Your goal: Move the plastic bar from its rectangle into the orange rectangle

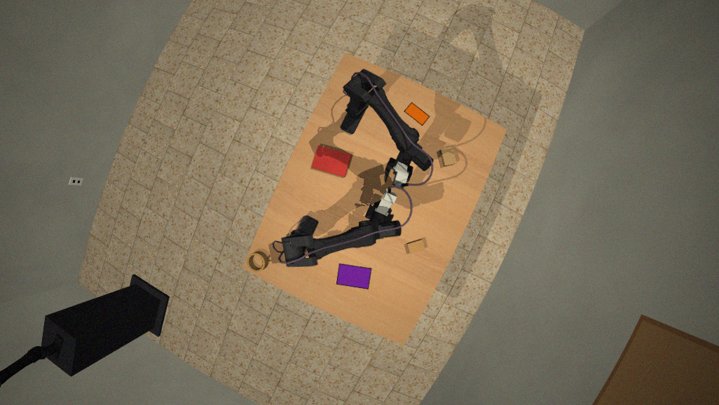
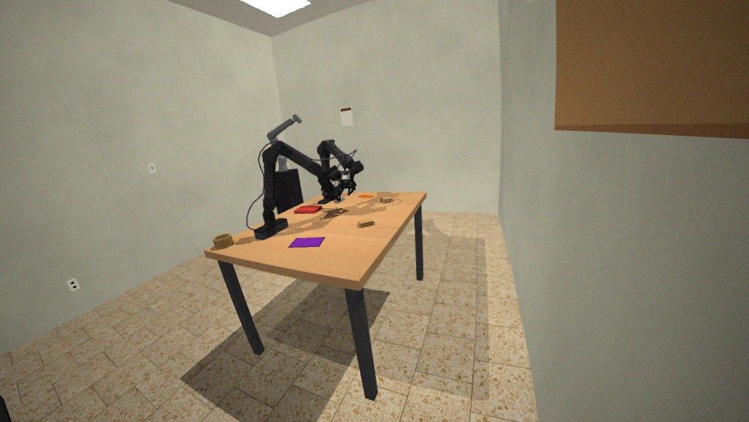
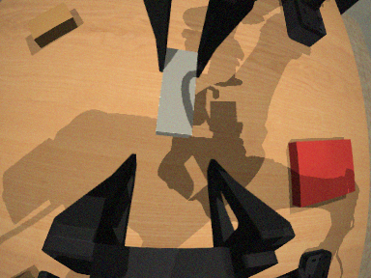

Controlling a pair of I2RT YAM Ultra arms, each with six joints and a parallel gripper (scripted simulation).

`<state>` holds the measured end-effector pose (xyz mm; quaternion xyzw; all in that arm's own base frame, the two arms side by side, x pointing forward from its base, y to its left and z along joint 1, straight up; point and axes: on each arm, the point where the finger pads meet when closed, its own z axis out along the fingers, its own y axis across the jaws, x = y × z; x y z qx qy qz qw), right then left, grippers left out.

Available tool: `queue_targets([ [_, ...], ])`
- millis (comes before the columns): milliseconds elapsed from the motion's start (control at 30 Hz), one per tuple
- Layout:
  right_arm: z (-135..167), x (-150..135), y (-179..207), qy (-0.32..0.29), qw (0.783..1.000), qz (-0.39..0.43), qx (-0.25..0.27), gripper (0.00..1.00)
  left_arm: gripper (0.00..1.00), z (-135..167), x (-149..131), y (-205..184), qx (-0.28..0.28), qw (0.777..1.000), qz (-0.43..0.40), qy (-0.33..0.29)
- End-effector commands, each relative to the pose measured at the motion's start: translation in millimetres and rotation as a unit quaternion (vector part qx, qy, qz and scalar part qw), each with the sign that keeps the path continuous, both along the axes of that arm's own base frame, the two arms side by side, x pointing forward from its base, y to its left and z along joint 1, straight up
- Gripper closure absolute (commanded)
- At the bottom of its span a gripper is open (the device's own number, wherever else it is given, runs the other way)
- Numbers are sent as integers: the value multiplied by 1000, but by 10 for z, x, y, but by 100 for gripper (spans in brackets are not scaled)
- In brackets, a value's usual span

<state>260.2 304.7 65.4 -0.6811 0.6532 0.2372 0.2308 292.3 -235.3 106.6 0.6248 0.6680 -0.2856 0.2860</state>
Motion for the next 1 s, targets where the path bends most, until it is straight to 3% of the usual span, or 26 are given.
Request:
queue_targets([
  [0,93,0,68,-4,1000,9,14,75,38,181,49,-62,-22,1000,-10,-18],
  [967,93,0,68,-4,1000,9,14,75,38,62,69,-359,-23,1000,-10,-18],
])
